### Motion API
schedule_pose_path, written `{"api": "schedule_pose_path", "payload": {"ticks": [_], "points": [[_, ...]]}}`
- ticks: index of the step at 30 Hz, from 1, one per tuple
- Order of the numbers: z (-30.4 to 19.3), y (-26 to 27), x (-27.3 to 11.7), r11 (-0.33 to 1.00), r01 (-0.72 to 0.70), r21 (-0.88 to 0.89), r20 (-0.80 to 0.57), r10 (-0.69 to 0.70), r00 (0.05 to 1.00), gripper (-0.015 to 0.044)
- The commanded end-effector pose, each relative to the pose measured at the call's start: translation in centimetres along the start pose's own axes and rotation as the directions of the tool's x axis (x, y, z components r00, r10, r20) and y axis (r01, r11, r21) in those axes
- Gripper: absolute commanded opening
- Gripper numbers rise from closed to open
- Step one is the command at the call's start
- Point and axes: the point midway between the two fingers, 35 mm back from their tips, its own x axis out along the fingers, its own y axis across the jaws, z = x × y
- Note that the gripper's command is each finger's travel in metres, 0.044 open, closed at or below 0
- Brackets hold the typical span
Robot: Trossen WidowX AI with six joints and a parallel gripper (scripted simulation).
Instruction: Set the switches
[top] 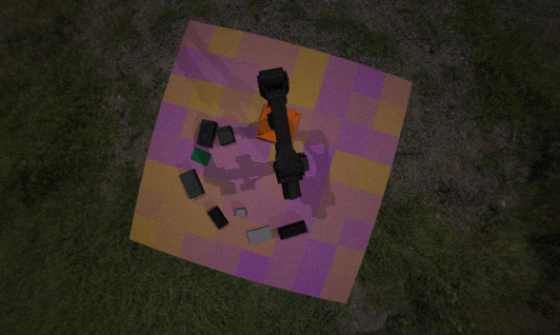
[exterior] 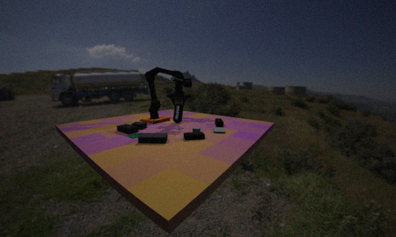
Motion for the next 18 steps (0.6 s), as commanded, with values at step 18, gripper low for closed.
{"api": "schedule_pose_path", "payload": {"ticks": [18], "points": [[-2.3, 0.1, -0.1, 1.0, -0.003, 0.001, -0.022, 0.003, 1.0, 0.0338]]}}
